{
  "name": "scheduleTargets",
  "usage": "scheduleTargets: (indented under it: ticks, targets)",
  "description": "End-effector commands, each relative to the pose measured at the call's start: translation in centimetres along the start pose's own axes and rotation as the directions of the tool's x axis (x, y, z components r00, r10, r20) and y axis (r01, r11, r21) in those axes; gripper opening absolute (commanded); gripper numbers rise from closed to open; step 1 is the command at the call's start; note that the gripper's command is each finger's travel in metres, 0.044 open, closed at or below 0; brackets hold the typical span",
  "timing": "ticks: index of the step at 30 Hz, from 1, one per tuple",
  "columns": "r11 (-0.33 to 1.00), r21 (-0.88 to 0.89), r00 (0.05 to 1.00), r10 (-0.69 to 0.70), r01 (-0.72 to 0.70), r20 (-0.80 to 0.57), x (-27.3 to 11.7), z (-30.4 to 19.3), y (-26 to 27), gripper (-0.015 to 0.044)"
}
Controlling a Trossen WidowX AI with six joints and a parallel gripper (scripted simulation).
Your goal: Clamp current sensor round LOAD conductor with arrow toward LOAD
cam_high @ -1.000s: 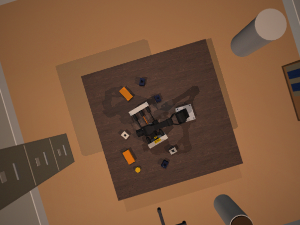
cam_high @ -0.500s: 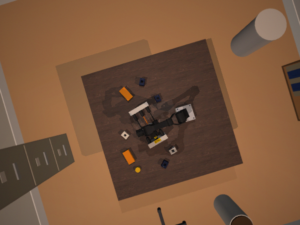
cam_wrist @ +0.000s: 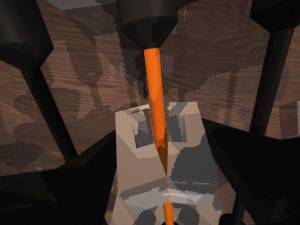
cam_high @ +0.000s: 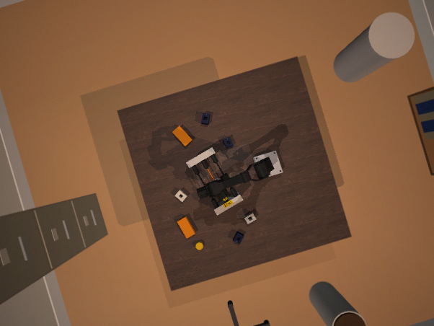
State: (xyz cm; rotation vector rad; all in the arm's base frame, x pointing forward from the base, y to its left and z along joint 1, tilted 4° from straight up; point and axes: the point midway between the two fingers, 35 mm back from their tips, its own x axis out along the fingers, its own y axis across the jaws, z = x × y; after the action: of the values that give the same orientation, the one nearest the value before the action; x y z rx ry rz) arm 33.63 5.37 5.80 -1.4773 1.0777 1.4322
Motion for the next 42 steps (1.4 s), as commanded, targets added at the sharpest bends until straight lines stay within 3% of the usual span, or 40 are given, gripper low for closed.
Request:
scheduleTargets:
  ticks: [1,15,32,37,42]
  targets:
    - [1.0,0.001,1.0,-0.002,0.002,-0.004,0.0,-0.1,0.0,0.0]
    - [1.0,0.001,1.0,-0.002,0.002,-0.004,0.0,-0.1,0.0,0.0]
    - [1.0,0.002,1.0,0.019,-0.019,-0.002,-0.2,-0.1,0.0,0.044]
    - [0.987,0.013,0.987,0.161,-0.161,-0.021,-2.1,-0.5,0.0,0.044]
    - [0.986,0.013,0.986,0.165,-0.165,-0.021,-1.7,-0.5,0.1,0.044]
